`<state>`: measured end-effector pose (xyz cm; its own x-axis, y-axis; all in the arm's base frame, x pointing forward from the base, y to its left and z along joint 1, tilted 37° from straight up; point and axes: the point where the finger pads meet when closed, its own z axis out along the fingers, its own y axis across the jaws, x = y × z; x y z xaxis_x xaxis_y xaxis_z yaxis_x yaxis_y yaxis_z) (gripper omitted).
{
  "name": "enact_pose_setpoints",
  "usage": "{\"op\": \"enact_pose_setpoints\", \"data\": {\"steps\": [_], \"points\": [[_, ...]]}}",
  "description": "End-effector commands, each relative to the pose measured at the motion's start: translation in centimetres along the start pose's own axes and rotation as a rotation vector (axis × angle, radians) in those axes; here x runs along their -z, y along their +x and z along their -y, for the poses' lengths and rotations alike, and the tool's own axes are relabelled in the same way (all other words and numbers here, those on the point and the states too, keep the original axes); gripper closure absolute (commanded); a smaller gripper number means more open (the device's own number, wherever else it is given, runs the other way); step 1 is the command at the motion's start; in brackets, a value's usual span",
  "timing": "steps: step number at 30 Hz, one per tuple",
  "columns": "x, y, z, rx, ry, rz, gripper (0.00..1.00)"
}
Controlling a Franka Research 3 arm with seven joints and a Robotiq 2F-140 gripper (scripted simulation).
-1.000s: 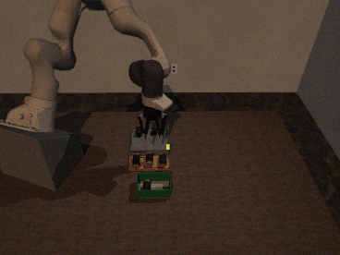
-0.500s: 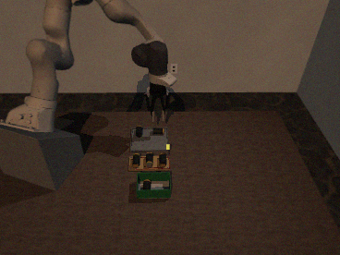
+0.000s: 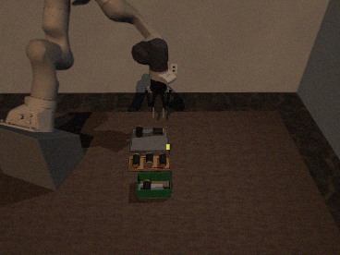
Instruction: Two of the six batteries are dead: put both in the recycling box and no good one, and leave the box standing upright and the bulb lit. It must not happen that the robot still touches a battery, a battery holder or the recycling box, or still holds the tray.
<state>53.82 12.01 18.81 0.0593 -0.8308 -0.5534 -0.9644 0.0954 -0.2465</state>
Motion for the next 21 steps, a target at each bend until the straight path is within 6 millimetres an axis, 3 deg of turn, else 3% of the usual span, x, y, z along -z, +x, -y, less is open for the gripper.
{"op": "enact_pose_setpoints", "data": {"steps": [1,10,21], "points": [[0.07,-0.18,0.12,-0.029,0.001,-0.001,0.71],[0.07,-0.18,0.12,0.148,0.001,-0.001,0.71],[0.07,-0.18,0.12,0.831,0.001,-0.001,0.71]]}}
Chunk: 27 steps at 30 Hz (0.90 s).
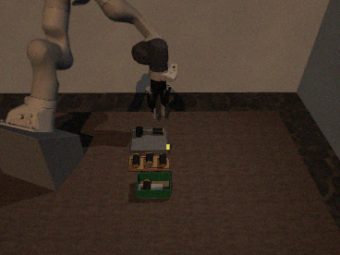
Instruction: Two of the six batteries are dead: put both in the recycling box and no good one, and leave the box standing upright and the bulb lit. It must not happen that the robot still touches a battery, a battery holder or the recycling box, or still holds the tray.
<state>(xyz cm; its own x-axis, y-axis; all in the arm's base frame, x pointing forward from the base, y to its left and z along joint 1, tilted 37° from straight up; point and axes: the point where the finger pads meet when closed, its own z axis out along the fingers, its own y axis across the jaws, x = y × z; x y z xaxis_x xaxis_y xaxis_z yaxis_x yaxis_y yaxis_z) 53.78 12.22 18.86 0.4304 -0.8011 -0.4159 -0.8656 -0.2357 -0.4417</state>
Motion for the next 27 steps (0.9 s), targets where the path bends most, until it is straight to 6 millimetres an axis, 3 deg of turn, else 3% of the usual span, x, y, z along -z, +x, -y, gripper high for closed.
{"op": "enact_pose_setpoints", "data": {"steps": [1,3,9,14,27], "points": [[0.14,0.08,0.15,0.500,0.001,-0.004,0.71],[0.14,0.08,0.15,0.500,0.001,-0.004,0.71],[0.14,0.08,0.15,0.859,0.000,-0.004,0.71],[0.14,0.08,0.15,1.036,0.000,-0.004,0.71],[0.14,0.08,0.15,1.094,-0.001,-0.004,0.71]]}}
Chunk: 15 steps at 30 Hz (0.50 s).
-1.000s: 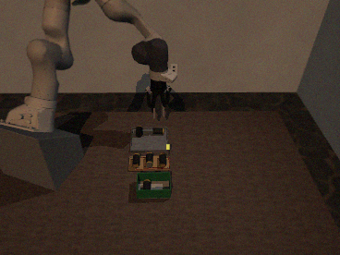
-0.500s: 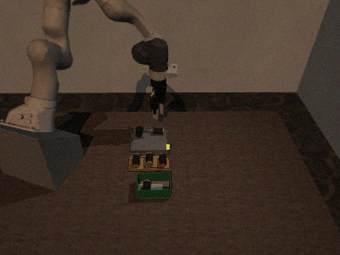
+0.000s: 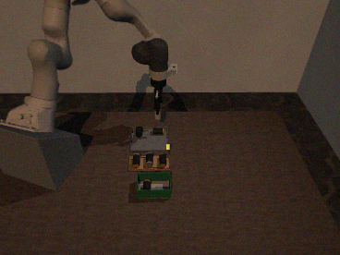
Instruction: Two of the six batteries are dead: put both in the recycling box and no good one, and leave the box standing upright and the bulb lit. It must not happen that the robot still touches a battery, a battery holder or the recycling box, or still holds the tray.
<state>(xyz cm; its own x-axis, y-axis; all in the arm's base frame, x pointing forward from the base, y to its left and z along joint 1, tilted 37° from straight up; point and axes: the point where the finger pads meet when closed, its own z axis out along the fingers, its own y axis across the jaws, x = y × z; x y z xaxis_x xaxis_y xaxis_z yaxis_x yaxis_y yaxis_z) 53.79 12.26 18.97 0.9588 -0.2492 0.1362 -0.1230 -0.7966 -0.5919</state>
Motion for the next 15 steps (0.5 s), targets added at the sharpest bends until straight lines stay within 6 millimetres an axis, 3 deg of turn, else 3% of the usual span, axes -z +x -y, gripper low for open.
{"op": "enact_pose_setpoints", "data": {"steps": [1,4,8,15], "points": [[0.1,0.2,-0.1,0.113,-0.003,-0.003,0.71],[-1.2,0.2,-0.1,0.113,-0.003,-0.003,0.71],[-6.0,0.2,-0.1,0.113,-0.003,-0.003,0.71],[-7.1,0.2,-0.1,0.113,-0.003,-0.003,0.71]]}}
